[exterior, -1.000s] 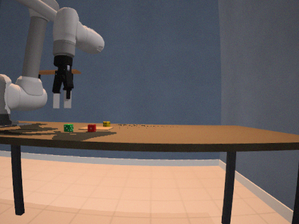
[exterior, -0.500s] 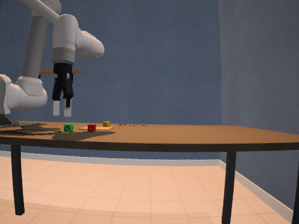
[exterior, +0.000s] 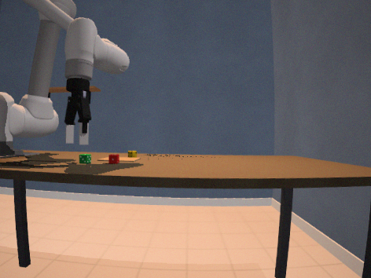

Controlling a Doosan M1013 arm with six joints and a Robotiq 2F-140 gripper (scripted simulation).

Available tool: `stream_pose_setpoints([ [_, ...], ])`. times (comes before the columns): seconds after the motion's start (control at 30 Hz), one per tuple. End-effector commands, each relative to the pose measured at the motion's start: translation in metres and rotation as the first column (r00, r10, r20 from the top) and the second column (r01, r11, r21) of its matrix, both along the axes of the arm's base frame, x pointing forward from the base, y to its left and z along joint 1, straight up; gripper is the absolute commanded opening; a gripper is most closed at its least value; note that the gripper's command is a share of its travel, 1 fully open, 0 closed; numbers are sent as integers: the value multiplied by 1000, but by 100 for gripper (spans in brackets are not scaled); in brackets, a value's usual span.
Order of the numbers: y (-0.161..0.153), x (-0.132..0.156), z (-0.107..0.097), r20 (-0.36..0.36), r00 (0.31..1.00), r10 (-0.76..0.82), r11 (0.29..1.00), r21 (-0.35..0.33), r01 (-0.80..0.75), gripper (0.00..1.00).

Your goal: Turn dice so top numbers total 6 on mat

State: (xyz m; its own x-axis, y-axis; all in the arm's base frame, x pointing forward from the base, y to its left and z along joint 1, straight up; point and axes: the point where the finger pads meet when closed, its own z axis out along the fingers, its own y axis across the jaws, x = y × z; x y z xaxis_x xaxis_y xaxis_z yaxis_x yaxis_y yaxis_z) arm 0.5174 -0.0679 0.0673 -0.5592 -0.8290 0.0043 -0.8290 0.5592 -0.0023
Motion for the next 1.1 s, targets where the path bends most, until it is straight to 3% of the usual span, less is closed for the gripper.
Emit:
stream_pose_setpoints([
  [0.0, 0, 0, 0, 0, 1000, 0, 1000, 0, 0, 100],
  [0.7, 2, 3, 0, 0, 1000, 0, 1000, 0, 0, 100],
  [1.07, 32, 63, 0, 0, 1000, 0, 1000, 0, 0, 100],
])
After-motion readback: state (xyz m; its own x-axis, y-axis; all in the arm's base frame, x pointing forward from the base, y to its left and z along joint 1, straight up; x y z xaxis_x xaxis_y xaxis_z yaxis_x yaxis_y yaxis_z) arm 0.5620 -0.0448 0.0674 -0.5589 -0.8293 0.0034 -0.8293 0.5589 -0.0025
